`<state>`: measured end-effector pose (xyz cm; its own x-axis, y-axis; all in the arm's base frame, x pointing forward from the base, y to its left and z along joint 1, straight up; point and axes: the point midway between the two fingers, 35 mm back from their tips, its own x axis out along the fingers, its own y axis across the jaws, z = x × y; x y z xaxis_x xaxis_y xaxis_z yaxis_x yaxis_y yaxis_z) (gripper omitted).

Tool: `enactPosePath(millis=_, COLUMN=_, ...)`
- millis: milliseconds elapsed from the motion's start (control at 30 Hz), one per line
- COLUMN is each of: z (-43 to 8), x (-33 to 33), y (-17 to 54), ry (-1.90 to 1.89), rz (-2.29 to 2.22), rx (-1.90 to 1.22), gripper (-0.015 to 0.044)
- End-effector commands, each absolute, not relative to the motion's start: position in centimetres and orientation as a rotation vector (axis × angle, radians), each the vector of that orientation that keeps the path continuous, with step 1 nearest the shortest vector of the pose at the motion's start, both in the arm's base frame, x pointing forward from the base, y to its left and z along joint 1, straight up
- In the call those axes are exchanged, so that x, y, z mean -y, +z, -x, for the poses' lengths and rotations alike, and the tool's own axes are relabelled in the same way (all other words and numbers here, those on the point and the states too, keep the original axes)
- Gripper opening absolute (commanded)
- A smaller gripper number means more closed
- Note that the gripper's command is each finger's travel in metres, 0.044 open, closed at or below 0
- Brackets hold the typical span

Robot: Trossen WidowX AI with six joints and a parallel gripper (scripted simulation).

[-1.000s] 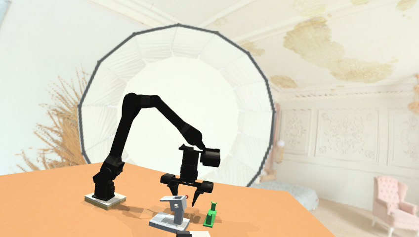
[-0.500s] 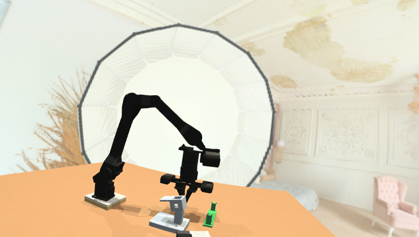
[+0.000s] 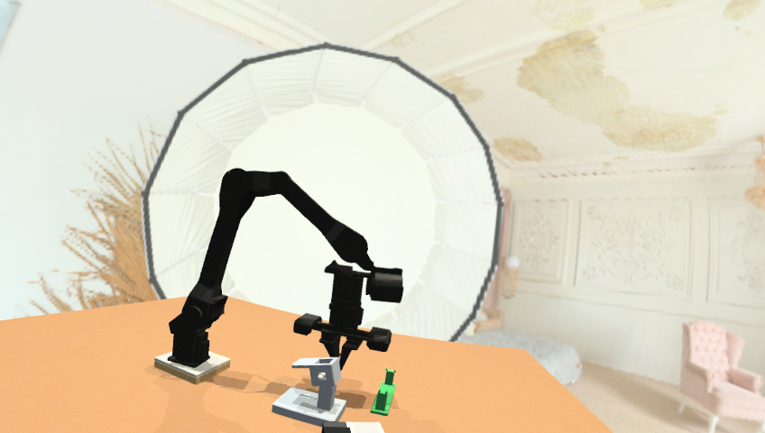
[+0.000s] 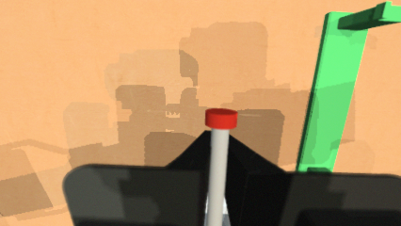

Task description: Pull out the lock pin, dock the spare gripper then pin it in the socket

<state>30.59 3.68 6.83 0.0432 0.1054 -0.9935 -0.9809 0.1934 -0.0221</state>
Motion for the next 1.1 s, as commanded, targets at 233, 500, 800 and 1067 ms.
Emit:
enactPosePath(millis=233, z=-30.8, x=-4.4, y=7.1, ry=1.111, rz=0.972, rx=-1.152, gripper=0.0)
enactPosePath(millis=500, z=-30.9, x=-4.8, y=7.3, ry=1.115, rz=0.968, rx=-1.146, gripper=0.0)
enactPosePath(millis=800, z=-31.1, x=-5.4, y=7.6, ry=1.117, rz=0.969, rx=-1.143, gripper=0.0)
enactPosePath(millis=1067, z=-31.2, x=-6.0, y=7.6, ry=1.116, rz=0.971, rx=-1.142, gripper=0.0)
